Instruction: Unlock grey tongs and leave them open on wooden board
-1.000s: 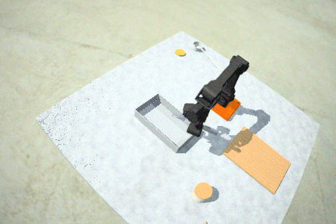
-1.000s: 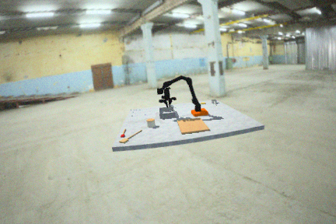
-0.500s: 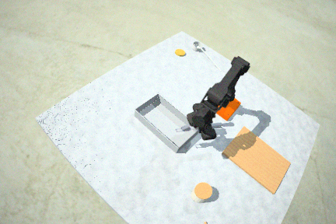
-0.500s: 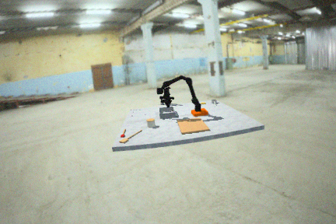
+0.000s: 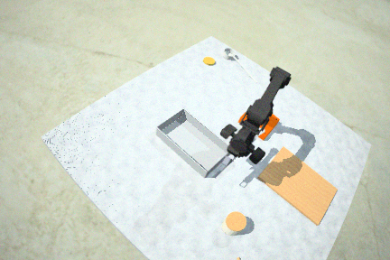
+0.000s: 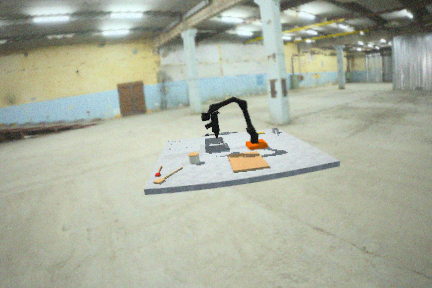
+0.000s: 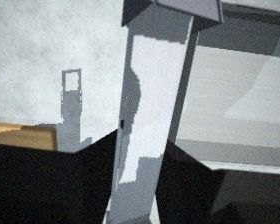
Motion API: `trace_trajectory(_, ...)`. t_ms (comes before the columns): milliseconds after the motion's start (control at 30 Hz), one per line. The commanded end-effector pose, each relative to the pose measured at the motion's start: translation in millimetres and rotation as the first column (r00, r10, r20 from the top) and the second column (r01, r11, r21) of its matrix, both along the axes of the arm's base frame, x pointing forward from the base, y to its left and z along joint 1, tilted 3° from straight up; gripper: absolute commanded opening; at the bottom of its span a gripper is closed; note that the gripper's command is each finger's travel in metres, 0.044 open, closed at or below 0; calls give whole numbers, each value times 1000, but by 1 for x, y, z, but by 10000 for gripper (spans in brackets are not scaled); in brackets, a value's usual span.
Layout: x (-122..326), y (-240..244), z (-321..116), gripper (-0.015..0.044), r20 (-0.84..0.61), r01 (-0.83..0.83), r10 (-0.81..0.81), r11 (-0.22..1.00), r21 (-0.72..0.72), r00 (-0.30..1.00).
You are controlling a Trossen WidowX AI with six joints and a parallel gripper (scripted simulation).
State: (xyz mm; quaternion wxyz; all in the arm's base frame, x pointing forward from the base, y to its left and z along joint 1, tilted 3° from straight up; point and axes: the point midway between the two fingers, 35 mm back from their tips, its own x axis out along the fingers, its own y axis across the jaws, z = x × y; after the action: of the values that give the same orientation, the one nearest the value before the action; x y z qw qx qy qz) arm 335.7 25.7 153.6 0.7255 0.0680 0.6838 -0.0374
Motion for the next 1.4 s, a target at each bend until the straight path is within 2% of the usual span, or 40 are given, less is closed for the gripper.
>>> trace_trajectory(0,2,7,5,-150,14,-171,171,985,-16,985)
trace_trajectory(333,2,24,10,-150,18,-539,540,841,-47,841)
trace_trajectory(733,0,45,16,-150,7,-864,868,496,-83,497)
trace_trajectory(1067,-2,62,20,-150,-14,-987,993,119,-106,121)
trace_trajectory(1367,-5,78,25,-150,-40,-964,971,-238,-119,-234)
